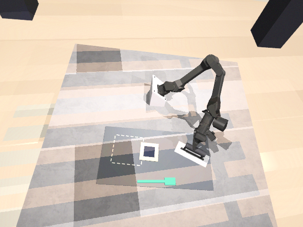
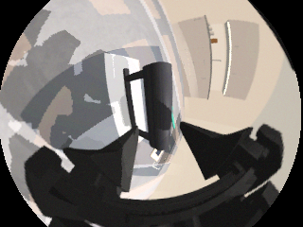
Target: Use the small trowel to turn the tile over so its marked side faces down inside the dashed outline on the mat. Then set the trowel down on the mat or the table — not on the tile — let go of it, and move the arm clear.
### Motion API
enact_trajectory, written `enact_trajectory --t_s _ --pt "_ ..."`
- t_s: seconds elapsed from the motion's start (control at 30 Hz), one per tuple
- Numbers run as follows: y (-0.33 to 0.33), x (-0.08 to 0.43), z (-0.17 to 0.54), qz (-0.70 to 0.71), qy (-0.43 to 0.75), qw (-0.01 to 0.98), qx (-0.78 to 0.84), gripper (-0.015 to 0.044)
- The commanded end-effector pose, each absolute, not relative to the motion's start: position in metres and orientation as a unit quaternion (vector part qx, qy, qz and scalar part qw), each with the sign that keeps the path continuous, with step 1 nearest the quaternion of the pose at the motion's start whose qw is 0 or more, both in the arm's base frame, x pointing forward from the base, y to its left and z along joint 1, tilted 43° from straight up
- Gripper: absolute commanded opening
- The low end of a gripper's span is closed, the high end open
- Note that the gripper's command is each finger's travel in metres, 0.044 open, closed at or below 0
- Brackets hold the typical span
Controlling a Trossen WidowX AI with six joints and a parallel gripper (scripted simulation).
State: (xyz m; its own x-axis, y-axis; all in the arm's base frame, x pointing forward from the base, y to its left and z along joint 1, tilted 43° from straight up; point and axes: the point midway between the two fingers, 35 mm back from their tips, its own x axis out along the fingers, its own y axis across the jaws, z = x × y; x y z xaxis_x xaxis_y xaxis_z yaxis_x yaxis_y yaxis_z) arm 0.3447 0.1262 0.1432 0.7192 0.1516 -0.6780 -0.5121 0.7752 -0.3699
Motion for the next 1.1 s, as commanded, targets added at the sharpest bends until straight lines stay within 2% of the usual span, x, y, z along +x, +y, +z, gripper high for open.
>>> enact_trajectory --t_s 0.0,0.8,1.0,1.07 --pt "0.127 0.350 0.139 0.187 0.324 0.885 -0.278 0.0300" --pt "0.132 0.375 0.113 0.186 0.324 0.885 -0.278 0.0300" --pt "0.132 0.375 0.113 0.186 0.324 0.885 -0.278 0.0142" --pt "0.132 0.375 0.113 0.186 0.324 0.885 -0.278 0.0129"
